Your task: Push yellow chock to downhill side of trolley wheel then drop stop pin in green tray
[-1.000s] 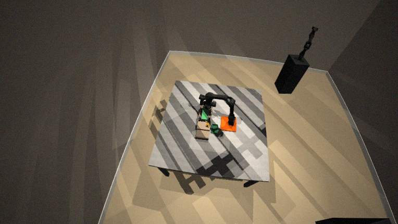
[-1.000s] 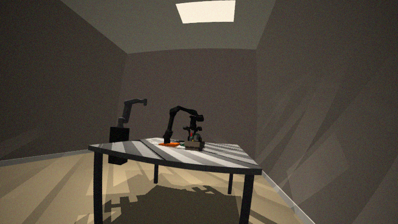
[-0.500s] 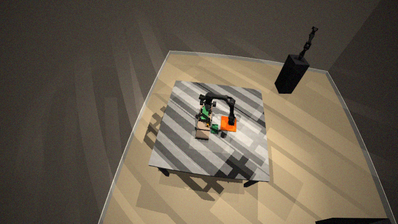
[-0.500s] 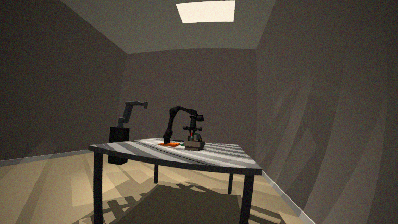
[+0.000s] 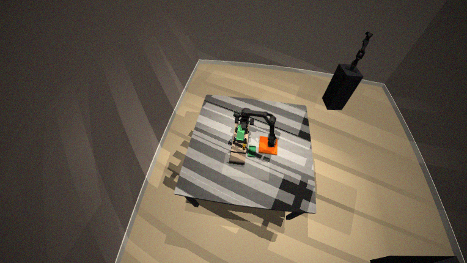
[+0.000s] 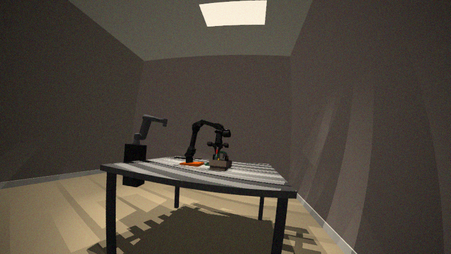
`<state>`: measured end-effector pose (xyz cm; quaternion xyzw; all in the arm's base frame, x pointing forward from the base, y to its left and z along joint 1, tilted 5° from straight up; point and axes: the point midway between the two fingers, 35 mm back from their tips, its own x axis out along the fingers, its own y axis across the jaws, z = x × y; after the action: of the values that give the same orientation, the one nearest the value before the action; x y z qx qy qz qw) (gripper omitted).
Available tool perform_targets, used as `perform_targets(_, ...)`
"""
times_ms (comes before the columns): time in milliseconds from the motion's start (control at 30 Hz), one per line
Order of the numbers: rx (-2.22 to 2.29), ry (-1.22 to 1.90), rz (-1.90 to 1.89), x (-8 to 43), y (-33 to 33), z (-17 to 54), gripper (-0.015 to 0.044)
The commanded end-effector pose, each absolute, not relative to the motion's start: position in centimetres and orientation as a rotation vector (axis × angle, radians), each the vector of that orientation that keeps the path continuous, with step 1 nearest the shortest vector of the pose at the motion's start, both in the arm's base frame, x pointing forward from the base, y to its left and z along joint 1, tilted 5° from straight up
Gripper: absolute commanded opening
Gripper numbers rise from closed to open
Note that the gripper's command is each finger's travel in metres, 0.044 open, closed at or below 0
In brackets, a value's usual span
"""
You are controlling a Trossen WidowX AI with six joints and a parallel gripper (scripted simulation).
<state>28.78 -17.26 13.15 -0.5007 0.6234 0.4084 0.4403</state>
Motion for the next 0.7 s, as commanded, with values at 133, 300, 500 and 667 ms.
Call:
perform_targets(133,-1.248,1.545,1.008,28.9,-17.2,13.9,0.0)
perform_targets(300,-1.248,1.545,1.008,28.9,-17.1,14.3,0.0)
perform_targets(500,-1.248,1.545,1.008,29.0,-17.0,14.7,0.0)
perform_targets(667,-1.248,1.545,1.008,29.0,-16.9,15.0,0.0)
